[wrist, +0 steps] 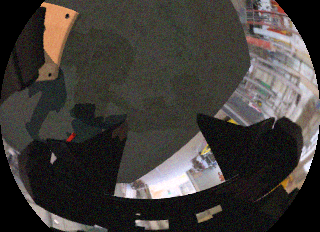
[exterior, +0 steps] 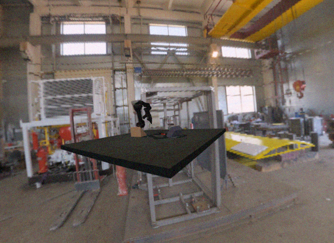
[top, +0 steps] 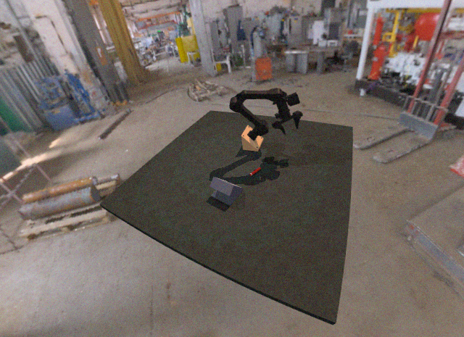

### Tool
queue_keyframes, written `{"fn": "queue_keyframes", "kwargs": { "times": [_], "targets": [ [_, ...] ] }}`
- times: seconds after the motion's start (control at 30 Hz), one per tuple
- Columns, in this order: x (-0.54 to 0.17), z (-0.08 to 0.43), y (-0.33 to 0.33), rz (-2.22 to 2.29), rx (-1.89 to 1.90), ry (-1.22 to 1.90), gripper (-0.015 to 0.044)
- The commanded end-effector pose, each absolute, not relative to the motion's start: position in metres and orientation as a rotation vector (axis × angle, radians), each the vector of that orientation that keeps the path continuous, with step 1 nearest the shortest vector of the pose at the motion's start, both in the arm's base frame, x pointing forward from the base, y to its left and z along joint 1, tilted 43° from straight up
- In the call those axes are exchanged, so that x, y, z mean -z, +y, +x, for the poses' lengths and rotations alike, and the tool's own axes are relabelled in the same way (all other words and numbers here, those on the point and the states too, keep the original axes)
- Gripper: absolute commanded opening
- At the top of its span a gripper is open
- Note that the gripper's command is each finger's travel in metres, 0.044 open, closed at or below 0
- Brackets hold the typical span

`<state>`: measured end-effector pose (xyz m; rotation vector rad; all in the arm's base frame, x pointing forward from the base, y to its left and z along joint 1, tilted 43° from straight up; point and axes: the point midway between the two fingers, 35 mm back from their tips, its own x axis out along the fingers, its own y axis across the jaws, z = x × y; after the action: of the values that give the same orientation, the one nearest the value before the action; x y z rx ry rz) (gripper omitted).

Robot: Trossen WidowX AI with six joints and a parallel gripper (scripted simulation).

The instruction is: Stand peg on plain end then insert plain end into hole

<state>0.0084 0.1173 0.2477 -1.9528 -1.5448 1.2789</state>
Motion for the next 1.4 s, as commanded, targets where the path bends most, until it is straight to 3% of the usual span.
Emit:
{"fn": "queue_keyframes", "kwargs": {
  "times": [0.0, 1.37],
  "targets": [
    [-0.248, 0.008, 0.118, -1.953, -1.281, -1.540, 0.0426],
    [-0.228, 0.044, 0.165, -1.712, -1.575, -0.310, 0.0440]
  ]
}}
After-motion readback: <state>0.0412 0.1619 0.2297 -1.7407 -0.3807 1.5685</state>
